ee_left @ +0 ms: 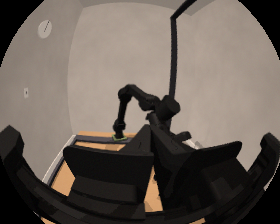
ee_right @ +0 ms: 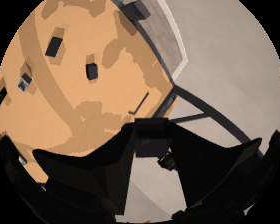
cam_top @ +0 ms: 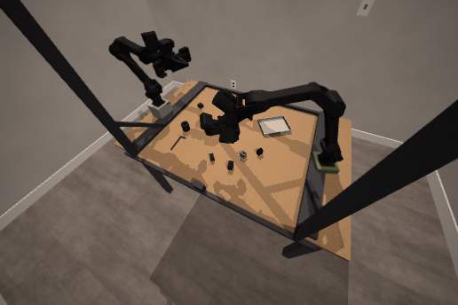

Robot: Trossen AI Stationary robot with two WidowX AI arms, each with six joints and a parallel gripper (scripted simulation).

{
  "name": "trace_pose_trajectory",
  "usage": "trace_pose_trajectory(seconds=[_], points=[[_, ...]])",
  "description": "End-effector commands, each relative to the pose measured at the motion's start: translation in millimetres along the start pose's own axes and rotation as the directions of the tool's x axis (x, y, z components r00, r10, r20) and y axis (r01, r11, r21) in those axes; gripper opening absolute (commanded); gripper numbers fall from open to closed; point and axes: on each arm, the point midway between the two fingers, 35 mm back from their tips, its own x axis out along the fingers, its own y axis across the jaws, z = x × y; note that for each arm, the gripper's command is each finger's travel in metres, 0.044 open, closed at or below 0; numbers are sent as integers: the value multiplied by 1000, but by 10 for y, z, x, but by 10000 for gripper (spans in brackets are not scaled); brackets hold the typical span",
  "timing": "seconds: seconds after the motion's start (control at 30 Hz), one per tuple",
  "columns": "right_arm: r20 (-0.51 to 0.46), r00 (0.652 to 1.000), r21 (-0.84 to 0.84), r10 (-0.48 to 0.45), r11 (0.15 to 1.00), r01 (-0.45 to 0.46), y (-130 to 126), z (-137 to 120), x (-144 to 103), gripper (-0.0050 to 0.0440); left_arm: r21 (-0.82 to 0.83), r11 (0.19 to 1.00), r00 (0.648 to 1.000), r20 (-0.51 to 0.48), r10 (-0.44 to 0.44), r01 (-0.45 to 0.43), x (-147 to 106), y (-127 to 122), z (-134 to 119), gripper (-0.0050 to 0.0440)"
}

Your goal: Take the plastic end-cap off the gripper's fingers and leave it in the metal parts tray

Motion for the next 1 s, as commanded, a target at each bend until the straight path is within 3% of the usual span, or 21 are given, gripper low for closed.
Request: trace_pose_trajectory(seconds=[0.0, 0.33, 0.43, 0.9, 0.97], points=[[-48, 999, 42, 14, 999, -12, 97, -244, -174, 0, -2, 1000, 1000, 21, 4, -4, -13, 7, 80, 0], [-100, 981, 133, 166, 979, -152, 703, -620, -163, 0, -2, 1000, 1000, 21, 4, -4, -13, 7, 80, 0], [-101, 981, 136, 167, 979, -152, 714, -633, -169, 0, -2, 1000, 1000, 21, 4, -4, -13, 7, 80, 0], [-134, 912, 281, 389, 897, -341, 1645, -1028, -298, 0, -2, 1000, 1000, 21, 4, -4, -13, 7, 80, 0], [-134, 912, 281, 389, 897, -341, 1645, -1028, -298, 0, -2, 1000, 1000, 21, 4, -4, -13, 7, 80, 0]])
